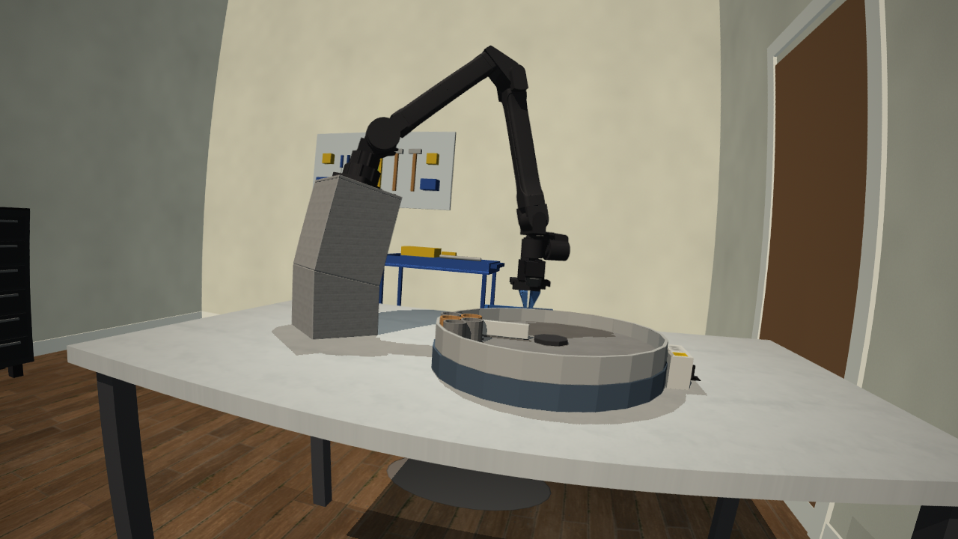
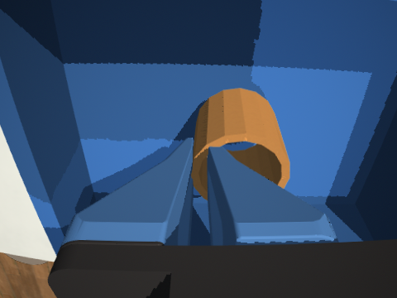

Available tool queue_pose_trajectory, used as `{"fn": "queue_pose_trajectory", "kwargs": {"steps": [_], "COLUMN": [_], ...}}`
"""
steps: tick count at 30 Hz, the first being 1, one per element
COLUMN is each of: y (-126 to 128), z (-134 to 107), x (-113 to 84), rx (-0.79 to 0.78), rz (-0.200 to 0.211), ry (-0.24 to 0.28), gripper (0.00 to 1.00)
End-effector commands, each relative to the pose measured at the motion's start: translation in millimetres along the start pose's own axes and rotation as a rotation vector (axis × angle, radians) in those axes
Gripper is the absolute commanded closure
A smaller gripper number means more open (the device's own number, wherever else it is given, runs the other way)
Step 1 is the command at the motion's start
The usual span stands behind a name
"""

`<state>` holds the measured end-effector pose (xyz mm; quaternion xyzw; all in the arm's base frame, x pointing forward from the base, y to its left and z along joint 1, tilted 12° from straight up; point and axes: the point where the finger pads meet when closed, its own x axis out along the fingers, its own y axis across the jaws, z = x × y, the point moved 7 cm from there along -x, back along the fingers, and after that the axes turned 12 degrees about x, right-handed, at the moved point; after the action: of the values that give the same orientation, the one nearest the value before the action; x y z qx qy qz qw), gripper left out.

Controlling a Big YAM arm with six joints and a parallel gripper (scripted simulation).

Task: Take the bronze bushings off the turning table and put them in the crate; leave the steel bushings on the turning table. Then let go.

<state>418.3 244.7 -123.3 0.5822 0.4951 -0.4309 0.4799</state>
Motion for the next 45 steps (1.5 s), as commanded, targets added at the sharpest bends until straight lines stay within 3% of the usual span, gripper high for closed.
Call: {"fn": "queue_pose_trajectory", "kwargs": {"steps": [1,45], "y": [3.6,2.6], "z": [-4.6,-4.8], "x": [-0.9,3.4], "rx": [0.003,0.000], "rz": [0.003,0.018], "ry": [-0.004,0.005], "gripper": [1.00,1.00]}}
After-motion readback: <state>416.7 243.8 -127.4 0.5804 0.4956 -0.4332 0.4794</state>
